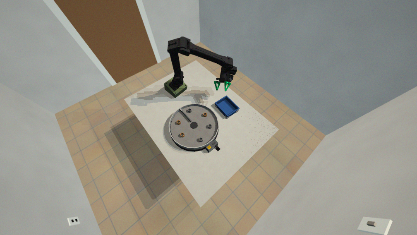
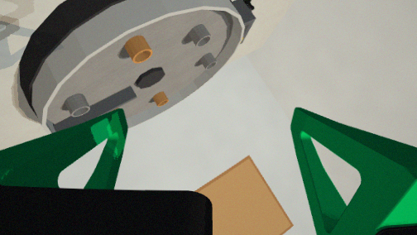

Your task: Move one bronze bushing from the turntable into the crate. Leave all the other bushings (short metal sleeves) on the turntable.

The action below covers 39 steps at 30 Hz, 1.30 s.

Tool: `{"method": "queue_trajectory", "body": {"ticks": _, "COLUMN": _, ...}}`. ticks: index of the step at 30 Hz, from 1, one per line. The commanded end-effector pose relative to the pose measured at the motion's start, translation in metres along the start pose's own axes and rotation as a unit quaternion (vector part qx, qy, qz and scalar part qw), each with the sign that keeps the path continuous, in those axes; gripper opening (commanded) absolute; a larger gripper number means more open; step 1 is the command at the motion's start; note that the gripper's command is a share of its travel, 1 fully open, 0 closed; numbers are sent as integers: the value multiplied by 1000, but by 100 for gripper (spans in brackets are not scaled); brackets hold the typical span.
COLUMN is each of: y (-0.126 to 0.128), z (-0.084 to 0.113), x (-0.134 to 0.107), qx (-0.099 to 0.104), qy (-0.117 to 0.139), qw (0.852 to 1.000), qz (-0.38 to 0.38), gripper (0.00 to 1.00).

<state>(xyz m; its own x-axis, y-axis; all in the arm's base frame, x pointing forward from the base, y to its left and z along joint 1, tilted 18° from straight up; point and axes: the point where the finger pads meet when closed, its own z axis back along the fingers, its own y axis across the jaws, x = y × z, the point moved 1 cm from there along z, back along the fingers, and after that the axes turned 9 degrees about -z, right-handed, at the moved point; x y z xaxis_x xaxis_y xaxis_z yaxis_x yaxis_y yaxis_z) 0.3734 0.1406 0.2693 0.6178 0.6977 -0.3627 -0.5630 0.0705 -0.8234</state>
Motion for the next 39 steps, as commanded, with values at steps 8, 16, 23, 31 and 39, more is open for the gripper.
{"method": "queue_trajectory", "body": {"ticks": 8, "y": 5, "z": -56, "x": -51, "qx": 106, "qy": 47, "qw": 972, "qz": -202, "gripper": 100}}
{"method": "queue_trajectory", "body": {"ticks": 16, "y": 22, "z": -95, "x": -94, "qx": 192, "qy": 107, "qw": 895, "qz": -388, "gripper": 100}}
{"method": "queue_trajectory", "body": {"ticks": 23, "y": 39, "z": -119, "x": -129, "qx": 248, "qy": 163, "qw": 790, "qz": -537, "gripper": 100}}
{"method": "queue_trajectory", "body": {"ticks": 31, "y": 62, "z": -141, "x": -172, "qx": 296, "qy": 228, "qw": 617, "qz": -692, "gripper": 100}}
{"method": "queue_trajectory", "body": {"ticks": 39, "y": 75, "z": -150, "x": -200, "qx": 308, "qy": 277, "qw": 423, "qz": -806, "gripper": 100}}
